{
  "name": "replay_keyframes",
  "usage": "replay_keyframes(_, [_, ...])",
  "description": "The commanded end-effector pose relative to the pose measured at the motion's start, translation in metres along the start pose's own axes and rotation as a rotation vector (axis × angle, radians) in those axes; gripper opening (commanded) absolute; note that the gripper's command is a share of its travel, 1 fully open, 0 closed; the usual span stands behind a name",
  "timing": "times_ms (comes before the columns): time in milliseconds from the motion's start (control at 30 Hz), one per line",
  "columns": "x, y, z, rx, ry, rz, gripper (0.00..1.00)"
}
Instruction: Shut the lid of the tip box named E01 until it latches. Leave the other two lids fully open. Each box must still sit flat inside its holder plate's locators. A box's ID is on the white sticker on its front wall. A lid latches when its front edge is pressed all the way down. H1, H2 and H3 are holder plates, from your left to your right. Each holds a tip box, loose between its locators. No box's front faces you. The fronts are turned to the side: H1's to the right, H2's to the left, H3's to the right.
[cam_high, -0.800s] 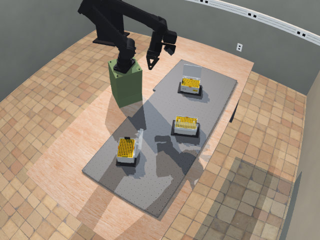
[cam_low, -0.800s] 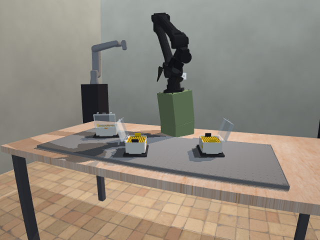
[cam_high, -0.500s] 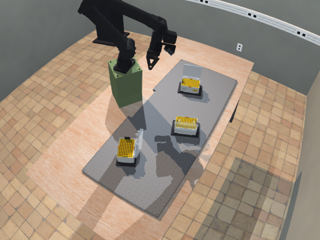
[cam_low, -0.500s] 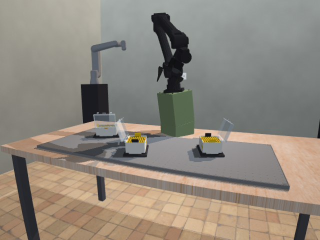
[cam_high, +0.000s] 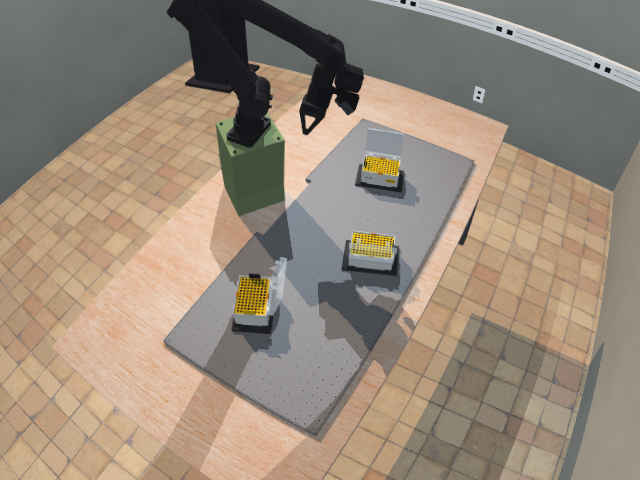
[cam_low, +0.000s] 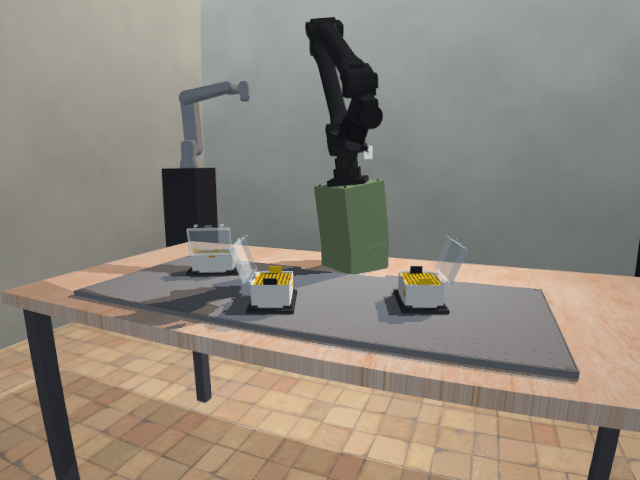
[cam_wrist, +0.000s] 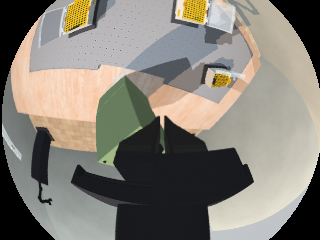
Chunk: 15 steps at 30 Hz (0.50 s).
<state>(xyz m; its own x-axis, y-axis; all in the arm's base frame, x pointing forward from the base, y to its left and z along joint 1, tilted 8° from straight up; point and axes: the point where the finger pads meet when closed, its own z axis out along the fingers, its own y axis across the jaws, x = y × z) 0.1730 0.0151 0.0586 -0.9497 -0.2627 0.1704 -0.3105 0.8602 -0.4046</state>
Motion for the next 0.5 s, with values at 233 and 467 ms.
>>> replay_keyframes(233, [-0.058,0.029,-0.008,-0.164,0.067,0.134,0.00])
replay_keyframes(467, [-0.075,0.053,-0.005,-0.229,0.112,0.149,0.00])
